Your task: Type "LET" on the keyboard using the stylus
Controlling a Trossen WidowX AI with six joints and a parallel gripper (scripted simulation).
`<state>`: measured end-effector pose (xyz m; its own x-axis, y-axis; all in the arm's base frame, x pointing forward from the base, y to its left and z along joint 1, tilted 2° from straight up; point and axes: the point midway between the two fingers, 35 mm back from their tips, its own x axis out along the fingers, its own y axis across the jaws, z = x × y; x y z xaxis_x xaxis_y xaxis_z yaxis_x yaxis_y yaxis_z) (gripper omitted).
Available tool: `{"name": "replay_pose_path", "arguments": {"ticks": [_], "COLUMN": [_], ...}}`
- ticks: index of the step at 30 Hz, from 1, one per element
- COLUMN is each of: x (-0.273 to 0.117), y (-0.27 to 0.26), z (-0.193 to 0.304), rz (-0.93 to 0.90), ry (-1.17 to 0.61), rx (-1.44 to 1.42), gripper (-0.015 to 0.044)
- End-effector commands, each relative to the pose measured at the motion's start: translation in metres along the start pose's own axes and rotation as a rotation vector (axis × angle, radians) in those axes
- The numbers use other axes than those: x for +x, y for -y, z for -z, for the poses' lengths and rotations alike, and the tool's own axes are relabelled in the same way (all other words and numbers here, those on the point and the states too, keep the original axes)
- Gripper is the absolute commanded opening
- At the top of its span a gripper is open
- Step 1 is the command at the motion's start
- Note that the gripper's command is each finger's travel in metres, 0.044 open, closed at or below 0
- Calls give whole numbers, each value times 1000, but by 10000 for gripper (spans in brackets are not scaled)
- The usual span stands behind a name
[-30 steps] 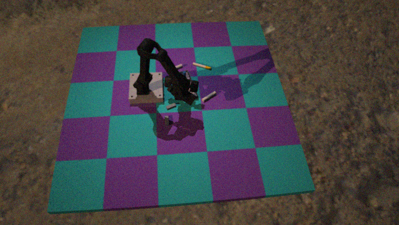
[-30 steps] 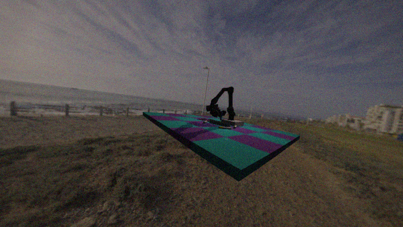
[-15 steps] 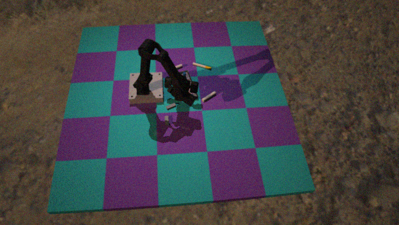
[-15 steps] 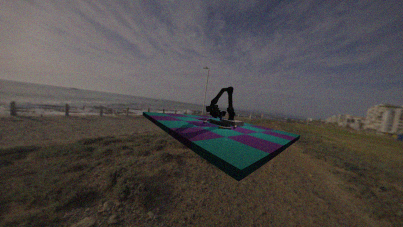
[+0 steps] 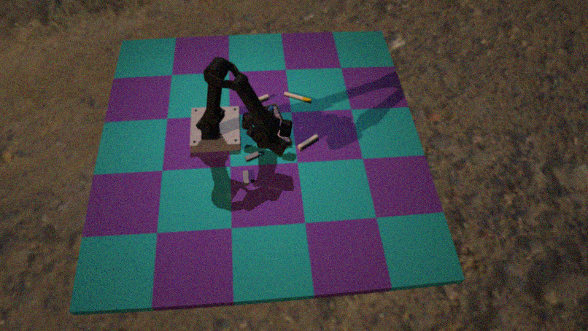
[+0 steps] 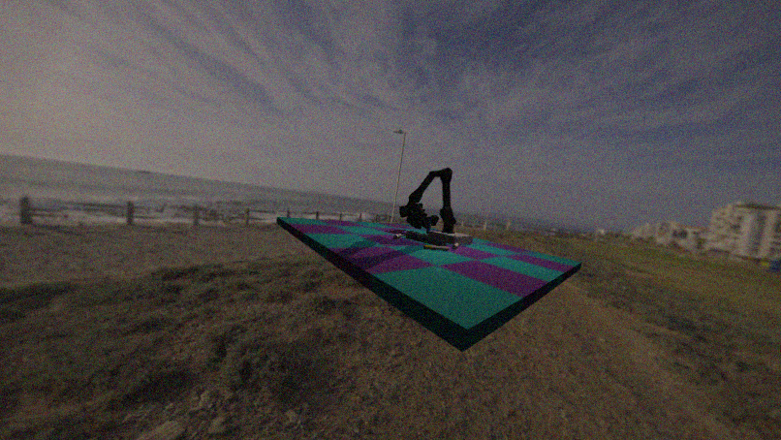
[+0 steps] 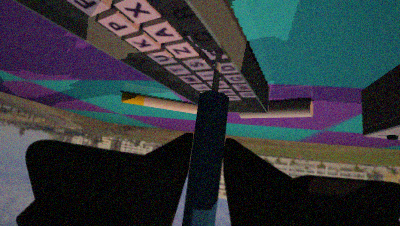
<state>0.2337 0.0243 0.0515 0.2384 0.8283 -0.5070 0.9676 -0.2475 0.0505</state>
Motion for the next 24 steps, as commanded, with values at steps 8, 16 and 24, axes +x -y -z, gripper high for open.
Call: {"name": "replay_pose_path", "arguments": {"ticks": [8,16,24], "x": [-17,-17,-12], "y": [-1,-1,-4], "z": [31,31,31], "rz": [-3,-3,0], "ry": [-4,-4,1], "rx": [2,2,2], "gripper": [81,81,0]}}
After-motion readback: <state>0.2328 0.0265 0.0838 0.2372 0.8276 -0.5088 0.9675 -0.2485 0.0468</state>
